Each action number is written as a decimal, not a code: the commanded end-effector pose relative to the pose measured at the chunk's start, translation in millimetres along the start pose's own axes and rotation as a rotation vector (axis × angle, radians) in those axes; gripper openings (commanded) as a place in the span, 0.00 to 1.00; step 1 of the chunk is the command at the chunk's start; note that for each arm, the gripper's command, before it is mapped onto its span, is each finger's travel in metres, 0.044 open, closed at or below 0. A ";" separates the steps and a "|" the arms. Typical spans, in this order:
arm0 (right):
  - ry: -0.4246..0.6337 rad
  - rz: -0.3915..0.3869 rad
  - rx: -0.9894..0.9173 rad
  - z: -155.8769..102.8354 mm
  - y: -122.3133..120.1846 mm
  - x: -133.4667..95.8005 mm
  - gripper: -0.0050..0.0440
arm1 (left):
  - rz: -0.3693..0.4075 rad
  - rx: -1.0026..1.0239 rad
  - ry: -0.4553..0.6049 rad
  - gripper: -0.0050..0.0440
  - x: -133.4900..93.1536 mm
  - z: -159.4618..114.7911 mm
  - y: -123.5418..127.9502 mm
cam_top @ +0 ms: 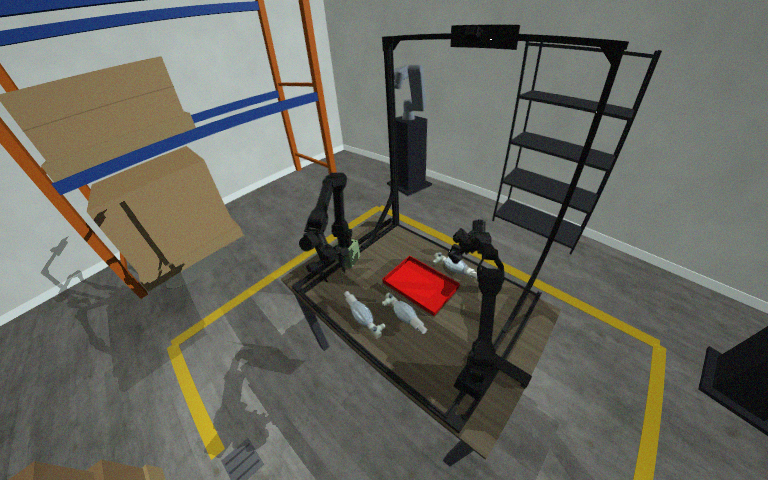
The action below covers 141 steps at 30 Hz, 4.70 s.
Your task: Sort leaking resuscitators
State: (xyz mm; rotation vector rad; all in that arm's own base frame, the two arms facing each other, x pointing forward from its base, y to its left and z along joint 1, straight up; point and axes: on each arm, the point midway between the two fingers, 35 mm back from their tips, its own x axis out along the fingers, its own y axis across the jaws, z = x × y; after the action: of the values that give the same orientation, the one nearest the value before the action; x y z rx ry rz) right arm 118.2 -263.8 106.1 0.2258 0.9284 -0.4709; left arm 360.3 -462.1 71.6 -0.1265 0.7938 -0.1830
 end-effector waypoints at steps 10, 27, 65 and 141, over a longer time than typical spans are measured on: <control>0.066 0.033 -0.002 32.3 24.6 30.6 0.94 | -0.003 -0.003 -0.002 1.00 0.8 -4.3 -4.2; 0.160 0.052 -0.033 88.8 113.8 90.5 0.94 | -0.001 -0.004 -0.004 1.00 1.2 -4.1 -4.0; 0.084 0.039 -0.099 90.2 415.1 141.0 0.94 | -0.003 -0.003 -0.004 1.00 1.1 -4.3 -4.3; -0.022 0.086 -0.085 28.2 539.3 123.4 0.94 | 0.156 0.097 0.172 1.00 4.8 -4.0 -5.0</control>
State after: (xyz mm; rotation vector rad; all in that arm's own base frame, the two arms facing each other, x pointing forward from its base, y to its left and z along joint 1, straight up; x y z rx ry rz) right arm 461.7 161.9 16.6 0.1852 0.9070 -0.3509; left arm 357.6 -462.2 75.1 0.0157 0.9135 -0.1079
